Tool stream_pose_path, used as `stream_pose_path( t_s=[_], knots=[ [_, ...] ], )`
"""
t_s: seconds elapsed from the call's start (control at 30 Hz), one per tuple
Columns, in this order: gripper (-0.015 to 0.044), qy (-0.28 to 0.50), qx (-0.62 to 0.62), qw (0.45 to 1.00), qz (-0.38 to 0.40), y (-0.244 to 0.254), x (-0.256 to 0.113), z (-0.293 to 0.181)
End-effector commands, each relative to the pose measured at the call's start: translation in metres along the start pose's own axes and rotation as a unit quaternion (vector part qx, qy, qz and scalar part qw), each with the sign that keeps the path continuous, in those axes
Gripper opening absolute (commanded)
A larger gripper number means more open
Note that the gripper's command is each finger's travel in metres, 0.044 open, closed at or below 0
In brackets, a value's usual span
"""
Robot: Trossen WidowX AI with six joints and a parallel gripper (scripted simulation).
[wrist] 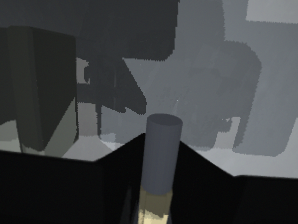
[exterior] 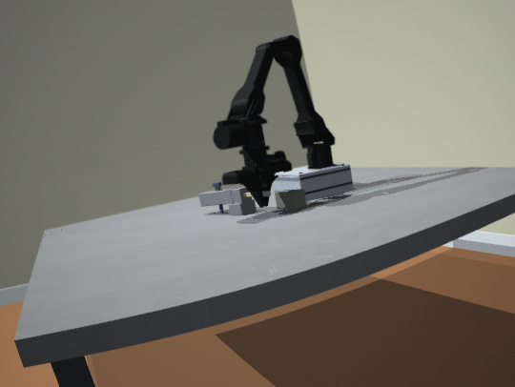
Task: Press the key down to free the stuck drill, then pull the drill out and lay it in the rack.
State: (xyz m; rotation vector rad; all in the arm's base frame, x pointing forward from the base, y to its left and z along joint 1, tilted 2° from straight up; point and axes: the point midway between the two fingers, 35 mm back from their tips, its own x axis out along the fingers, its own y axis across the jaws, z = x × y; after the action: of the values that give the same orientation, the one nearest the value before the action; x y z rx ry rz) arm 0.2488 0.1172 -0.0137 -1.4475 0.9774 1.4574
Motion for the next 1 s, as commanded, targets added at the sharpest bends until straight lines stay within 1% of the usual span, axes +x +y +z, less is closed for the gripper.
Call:
stream_pose_path(
  t_s=[0.0, 0.97],
  knots=[
    [0.0000, -0.001, 0.002, 1.000, 0.000, 0.000, 0.000, 0.006],
    [0.0000, -0.003, 0.002, 1.000, 0.000, -0.001, -0.003, 0.049]
  ],
)
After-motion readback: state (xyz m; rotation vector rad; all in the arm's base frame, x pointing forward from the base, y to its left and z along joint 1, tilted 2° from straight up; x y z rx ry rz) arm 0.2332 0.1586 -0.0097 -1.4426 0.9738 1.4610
